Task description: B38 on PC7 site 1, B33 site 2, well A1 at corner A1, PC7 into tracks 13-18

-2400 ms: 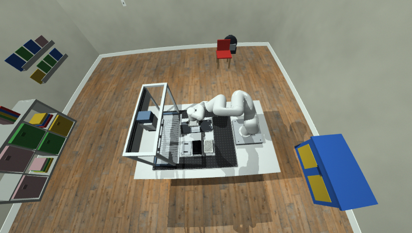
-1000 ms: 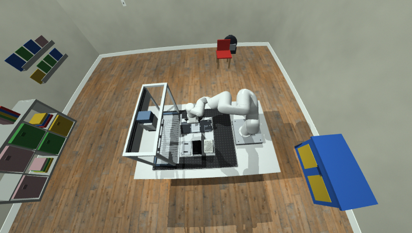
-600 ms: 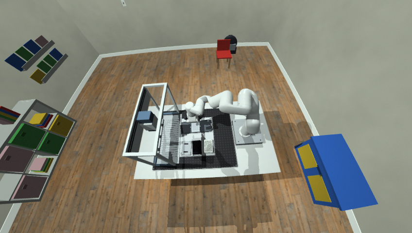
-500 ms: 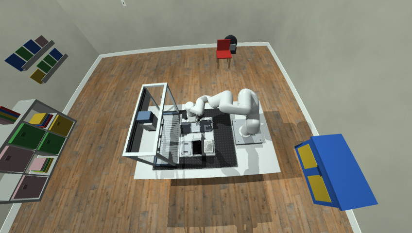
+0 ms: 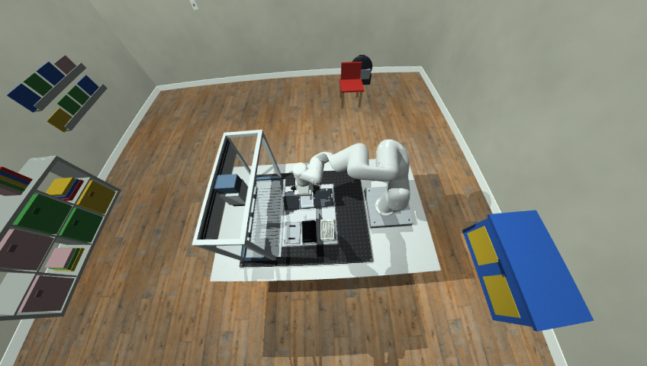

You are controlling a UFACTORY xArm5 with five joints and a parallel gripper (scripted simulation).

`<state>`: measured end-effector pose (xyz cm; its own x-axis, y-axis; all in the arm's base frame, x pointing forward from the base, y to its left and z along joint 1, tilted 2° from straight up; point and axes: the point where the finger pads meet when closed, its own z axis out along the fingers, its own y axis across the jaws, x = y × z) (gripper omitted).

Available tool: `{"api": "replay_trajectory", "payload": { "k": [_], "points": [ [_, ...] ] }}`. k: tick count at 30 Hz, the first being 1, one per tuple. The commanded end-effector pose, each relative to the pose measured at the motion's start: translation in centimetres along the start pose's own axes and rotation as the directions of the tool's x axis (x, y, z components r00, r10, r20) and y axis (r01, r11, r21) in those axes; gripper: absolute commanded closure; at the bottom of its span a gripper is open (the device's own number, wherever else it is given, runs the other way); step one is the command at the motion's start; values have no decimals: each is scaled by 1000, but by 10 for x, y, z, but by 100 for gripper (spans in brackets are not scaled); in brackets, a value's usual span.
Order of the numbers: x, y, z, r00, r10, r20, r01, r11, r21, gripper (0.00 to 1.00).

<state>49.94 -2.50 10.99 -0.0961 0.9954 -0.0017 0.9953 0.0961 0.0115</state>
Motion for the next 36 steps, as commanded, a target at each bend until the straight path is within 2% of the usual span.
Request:
{"api": "replay_trajectory", "payload": {
  "k": [1, 4, 6, 21, 23, 36],
  "points": [
    [16, -8, -2, 1000, 5, -21, -5, 1000, -10, 0],
    [29, -16, -3, 1000, 5, -21, -5, 1000, -10, 0],
    [29, -16, -3, 1000, 5, -21, -5, 1000, -10, 0],
    [93, -54, -4, 1000, 5, -21, -5, 1000, -10, 0],
    [93, -54, -4, 1000, 5, -21, -5, 1000, -10, 0],
    [149, -87, -5, 1000, 5, -22, -5, 1000, -10, 0]
  ]
}}
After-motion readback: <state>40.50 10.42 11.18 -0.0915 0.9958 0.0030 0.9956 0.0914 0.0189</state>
